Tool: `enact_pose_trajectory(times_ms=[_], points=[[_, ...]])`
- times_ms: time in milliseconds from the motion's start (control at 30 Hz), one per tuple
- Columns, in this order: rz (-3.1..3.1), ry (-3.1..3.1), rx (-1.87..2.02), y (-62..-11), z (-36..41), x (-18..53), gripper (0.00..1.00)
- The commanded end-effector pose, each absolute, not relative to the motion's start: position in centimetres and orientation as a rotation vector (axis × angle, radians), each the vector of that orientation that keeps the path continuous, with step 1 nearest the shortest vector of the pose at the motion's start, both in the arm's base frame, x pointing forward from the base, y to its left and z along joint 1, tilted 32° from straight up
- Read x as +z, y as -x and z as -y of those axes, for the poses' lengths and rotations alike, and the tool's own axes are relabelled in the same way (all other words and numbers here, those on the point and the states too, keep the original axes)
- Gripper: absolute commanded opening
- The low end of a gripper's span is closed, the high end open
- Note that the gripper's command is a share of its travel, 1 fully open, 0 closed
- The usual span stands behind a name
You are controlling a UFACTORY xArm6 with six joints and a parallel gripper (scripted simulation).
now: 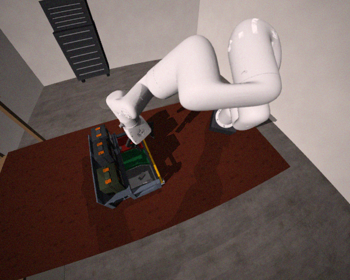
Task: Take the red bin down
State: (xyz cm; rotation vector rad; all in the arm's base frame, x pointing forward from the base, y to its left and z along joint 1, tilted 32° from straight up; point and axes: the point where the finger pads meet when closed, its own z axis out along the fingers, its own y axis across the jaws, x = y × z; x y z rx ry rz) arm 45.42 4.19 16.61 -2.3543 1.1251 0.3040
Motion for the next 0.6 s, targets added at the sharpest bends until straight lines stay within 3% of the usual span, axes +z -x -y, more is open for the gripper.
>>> enact_pose_trajectory(times_ms=[0,567], points=[[-1.202,2.316,0.26,-45.57,-4.24,16.78,1.0],[-1.48,2.133,0.167,-45.58,-4.27,16.81,1.0]])
